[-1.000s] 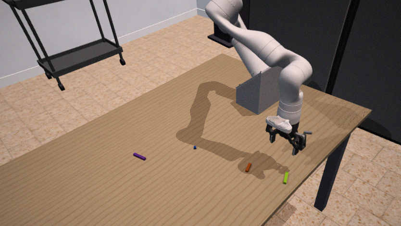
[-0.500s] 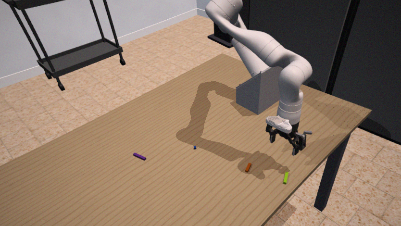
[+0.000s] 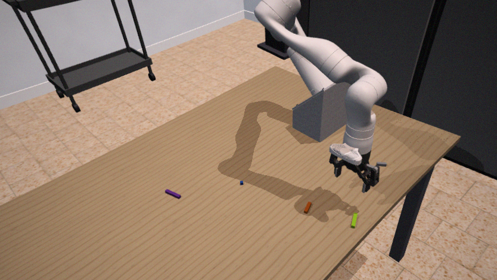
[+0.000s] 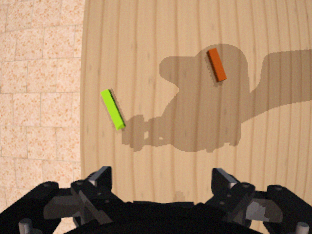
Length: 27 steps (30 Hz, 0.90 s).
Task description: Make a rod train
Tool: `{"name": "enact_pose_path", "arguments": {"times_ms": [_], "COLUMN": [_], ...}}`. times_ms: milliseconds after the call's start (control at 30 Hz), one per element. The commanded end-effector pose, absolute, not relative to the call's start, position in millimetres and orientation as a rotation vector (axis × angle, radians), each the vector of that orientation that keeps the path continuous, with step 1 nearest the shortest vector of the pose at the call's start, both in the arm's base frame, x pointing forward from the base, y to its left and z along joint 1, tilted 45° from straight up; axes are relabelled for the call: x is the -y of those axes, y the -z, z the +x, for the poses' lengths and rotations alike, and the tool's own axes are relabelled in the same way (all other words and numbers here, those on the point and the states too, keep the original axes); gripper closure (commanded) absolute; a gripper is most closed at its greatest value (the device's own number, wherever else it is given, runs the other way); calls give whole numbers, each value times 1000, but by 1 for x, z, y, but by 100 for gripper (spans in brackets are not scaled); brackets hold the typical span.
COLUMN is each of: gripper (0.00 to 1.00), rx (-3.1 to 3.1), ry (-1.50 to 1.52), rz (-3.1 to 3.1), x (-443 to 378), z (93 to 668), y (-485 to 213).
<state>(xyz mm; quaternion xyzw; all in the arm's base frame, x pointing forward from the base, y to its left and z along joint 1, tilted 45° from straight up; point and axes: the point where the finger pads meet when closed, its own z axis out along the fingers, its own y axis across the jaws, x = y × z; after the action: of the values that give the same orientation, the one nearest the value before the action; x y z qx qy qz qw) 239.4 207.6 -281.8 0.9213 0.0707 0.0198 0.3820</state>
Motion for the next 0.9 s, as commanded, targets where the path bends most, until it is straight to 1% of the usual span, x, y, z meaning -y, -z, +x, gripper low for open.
{"name": "enact_pose_path", "arguments": {"times_ms": [0, 600, 867], "gripper": [0, 0, 0], "rx": [-181, -113, 101], "ry": [-52, -81, -173], "rz": [2352, 2358, 2365], "x": [-209, -207, -199], "z": [240, 246, 264], "y": [281, 278, 267]}}
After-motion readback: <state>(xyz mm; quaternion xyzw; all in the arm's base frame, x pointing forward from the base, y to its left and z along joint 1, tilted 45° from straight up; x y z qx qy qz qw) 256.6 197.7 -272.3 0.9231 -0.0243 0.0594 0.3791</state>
